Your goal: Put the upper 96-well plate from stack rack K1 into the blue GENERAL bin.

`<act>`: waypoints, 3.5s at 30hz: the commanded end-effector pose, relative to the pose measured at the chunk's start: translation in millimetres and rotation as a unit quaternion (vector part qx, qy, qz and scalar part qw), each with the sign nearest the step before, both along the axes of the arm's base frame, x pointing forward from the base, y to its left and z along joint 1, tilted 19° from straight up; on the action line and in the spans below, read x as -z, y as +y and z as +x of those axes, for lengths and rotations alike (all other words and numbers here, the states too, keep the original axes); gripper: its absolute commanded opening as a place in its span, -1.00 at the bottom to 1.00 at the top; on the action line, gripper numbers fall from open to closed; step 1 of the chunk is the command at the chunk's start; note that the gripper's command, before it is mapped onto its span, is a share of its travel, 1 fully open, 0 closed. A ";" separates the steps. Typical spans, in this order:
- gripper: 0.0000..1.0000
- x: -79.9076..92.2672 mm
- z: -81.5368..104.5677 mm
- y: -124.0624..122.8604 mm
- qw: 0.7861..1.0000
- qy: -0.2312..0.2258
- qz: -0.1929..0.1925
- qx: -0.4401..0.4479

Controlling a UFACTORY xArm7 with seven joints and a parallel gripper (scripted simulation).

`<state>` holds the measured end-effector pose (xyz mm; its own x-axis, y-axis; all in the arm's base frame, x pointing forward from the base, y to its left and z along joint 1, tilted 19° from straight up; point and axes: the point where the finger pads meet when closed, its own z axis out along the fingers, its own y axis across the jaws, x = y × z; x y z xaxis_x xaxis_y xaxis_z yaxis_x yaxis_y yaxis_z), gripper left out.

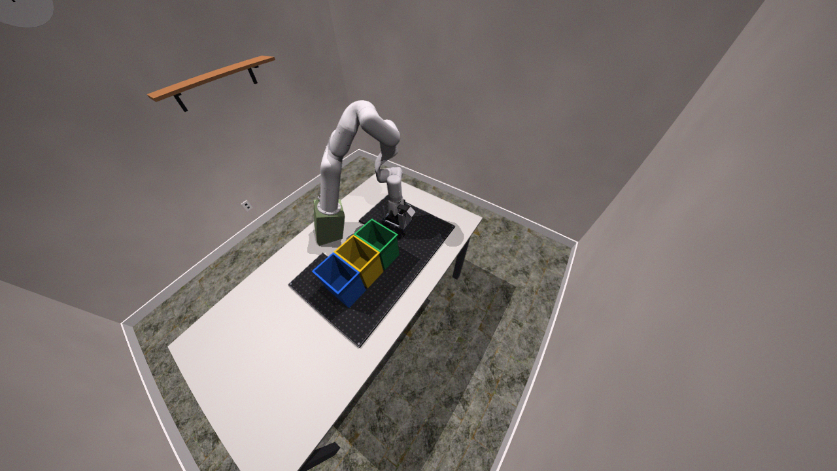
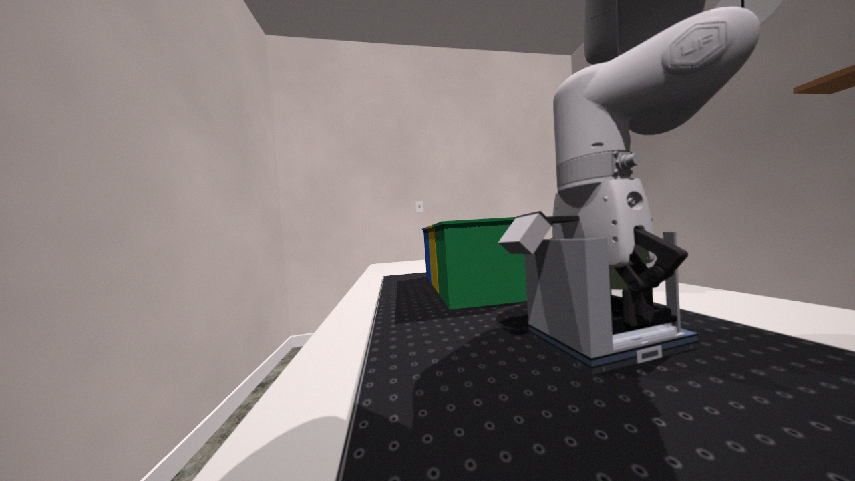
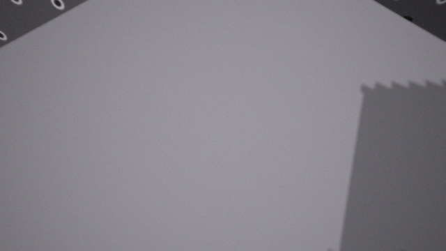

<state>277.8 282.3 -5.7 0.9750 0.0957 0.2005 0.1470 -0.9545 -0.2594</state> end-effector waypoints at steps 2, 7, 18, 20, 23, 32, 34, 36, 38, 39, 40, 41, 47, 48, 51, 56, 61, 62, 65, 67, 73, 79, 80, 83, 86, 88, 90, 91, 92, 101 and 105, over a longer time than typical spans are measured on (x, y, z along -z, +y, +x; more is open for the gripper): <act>-1.00 -0.8 0.7 0.4 1.000 -0.001 0.001 0.000; -1.00 -0.8 0.7 0.4 1.000 -0.001 0.001 0.000; -1.00 -0.8 0.7 0.4 1.000 -0.001 0.001 0.000; -1.00 -2.1 0.5 0.1 1.000 -0.001 0.001 0.000; -1.00 -4.0 0.1 -0.5 1.000 -0.001 0.001 0.000; -1.00 -8.4 -0.6 -1.8 1.000 -0.001 0.001 0.000; -1.00 -9.7 -0.8 -2.2 1.000 -0.001 0.001 0.000; -1.00 -10.9 -1.1 -2.6 1.000 -0.001 0.001 0.000; -1.00 -12.2 -1.3 -2.9 1.000 -0.001 0.001 0.000; -1.00 -12.8 -1.4 -3.1 1.000 -0.001 0.001 0.000; -1.00 -13.4 -1.5 -3.3 1.000 -0.001 0.001 0.000; -1.00 -13.4 -1.5 -3.3 1.000 -0.001 0.001 0.000; -1.00 -16.6 -2.1 -4.2 1.000 -0.001 0.001 0.000; -1.00 -17.2 -2.2 -4.4 1.000 -0.001 0.001 0.000; -1.00 -19.1 -2.5 -5.0 1.000 -0.001 0.001 0.000; -1.00 -19.7 -2.6 -5.2 1.000 -0.001 0.001 0.000; -1.00 -21.3 -2.9 -5.6 1.000 -0.001 0.001 0.000; -1.00 -22.9 -3.2 -6.1 1.000 -0.001 0.001 0.000; -1.00 -27.6 -4.0 -7.5 1.000 -0.001 0.001 0.000; -1.00 -30.8 -4.6 -8.4 1.000 -0.001 0.001 0.000; -1.00 -40.2 -6.2 -11.3 1.000 -0.001 0.001 0.000; -1.00 -46.5 -7.3 -13.1 1.000 -0.001 0.001 0.000; -1.00 -48.1 -7.6 -13.6 1.000 -0.001 0.001 0.000; -1.00 -52.8 -8.4 -15.0 1.000 -0.001 0.001 0.000; -1.00 -57.6 -9.2 -16.4 1.000 -0.001 0.001 0.000; -1.00 -60.7 -9.8 -17.3 1.000 -0.001 0.001 0.000; -1.00 -63.9 -10.3 -18.3 1.000 -0.001 0.001 0.000; -1.00 -65.5 -10.6 -18.7 1.000 -0.001 0.001 0.000; -1.00 -65.5 -10.6 -18.7 1.000 -0.001 0.001 0.000; -1.00 -78.1 -12.8 -22.5 1.000 -0.001 0.001 0.000; -1.00 -84.5 -13.9 -24.4 1.000 -0.001 0.001 0.000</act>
